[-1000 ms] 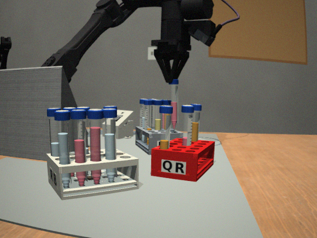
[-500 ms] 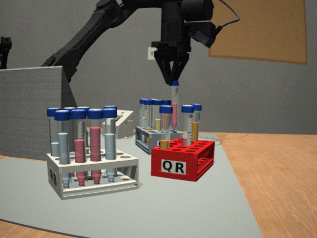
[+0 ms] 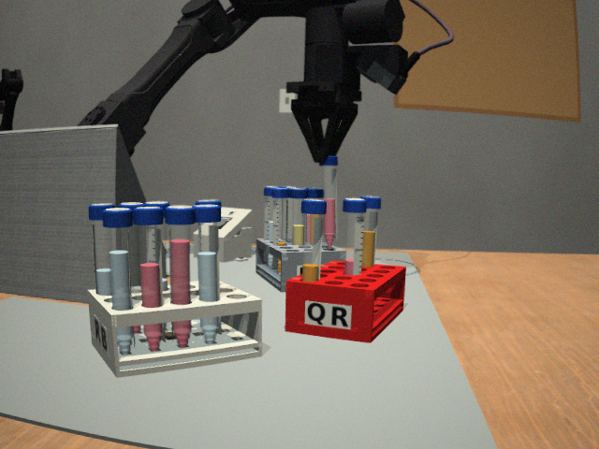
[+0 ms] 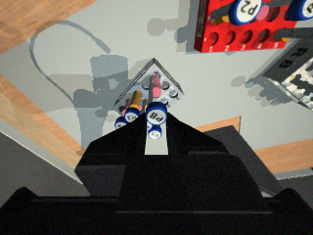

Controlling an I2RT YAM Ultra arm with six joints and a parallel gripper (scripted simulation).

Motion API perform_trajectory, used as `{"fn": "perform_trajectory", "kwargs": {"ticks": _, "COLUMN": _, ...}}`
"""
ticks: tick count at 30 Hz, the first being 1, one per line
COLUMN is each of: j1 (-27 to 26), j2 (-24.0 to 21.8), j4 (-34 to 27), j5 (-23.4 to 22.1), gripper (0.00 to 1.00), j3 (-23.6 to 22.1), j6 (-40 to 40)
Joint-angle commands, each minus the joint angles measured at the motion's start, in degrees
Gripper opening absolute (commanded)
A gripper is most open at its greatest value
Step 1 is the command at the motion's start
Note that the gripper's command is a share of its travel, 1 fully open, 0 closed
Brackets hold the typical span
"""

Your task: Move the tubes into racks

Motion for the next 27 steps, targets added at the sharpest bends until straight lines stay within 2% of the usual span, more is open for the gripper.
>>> {"fn": "perform_trajectory", "kwargs": {"ticks": 1, "j1": -0.7, "j2": -1.5, "j4": 1.2, "j5": -0.7, "gripper": 0.0, "j3": -1.0, "j6": 0.5}}
{"fn": "perform_trajectory", "kwargs": {"ticks": 7, "j1": -0.1, "j2": -1.5, "j4": 1.7, "j5": -0.7, "gripper": 0.0, "j3": -1.6, "j6": 0.8}}
{"fn": "perform_trajectory", "kwargs": {"ticks": 10, "j1": 0.1, "j2": -1.6, "j4": 2.0, "j5": -0.8, "gripper": 0.0, "j3": -0.4, "j6": 1.0}}
{"fn": "perform_trajectory", "kwargs": {"ticks": 27, "j1": 1.1, "j2": -0.8, "j4": 3.9, "j5": -1.1, "gripper": 0.0, "j3": -2.4, "j6": 2.3}}
